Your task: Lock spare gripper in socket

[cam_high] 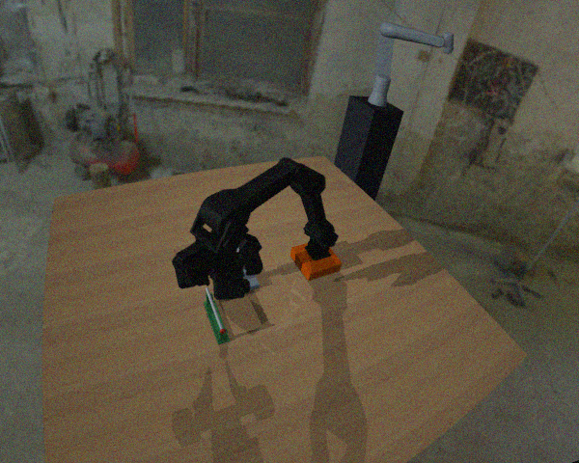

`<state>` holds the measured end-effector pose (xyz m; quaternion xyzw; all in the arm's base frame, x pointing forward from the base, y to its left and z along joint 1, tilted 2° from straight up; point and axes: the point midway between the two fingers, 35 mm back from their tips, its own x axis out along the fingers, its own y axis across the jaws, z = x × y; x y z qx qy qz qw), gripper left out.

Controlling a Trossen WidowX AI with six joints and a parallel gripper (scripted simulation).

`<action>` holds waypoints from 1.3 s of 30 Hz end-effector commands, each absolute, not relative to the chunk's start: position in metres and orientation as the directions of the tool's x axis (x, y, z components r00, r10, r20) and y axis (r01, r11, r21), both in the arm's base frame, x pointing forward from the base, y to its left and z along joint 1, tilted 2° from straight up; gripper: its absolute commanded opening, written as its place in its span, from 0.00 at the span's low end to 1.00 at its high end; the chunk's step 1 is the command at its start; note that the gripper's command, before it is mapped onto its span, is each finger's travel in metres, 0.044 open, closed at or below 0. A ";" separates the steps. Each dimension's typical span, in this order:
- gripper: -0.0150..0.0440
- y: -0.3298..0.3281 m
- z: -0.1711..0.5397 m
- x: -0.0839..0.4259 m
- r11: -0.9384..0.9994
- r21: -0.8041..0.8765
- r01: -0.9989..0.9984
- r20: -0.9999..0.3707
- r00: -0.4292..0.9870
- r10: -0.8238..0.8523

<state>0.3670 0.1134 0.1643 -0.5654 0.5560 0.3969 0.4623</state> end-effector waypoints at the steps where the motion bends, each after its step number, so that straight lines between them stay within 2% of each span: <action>1: 0.56 0.111 0.162 0.377 0.030 -0.058 -0.998 -0.974 0.050 -0.223; 9: 0.56 0.112 0.154 0.379 0.030 -0.058 -0.998 -0.974 0.050 -0.223; 21: 0.56 0.117 0.092 0.382 0.030 -0.058 -0.998 -0.974 0.050 -0.222; 39: 0.56 0.119 0.067 0.383 0.030 -0.058 -0.998 -0.974 0.050 -0.222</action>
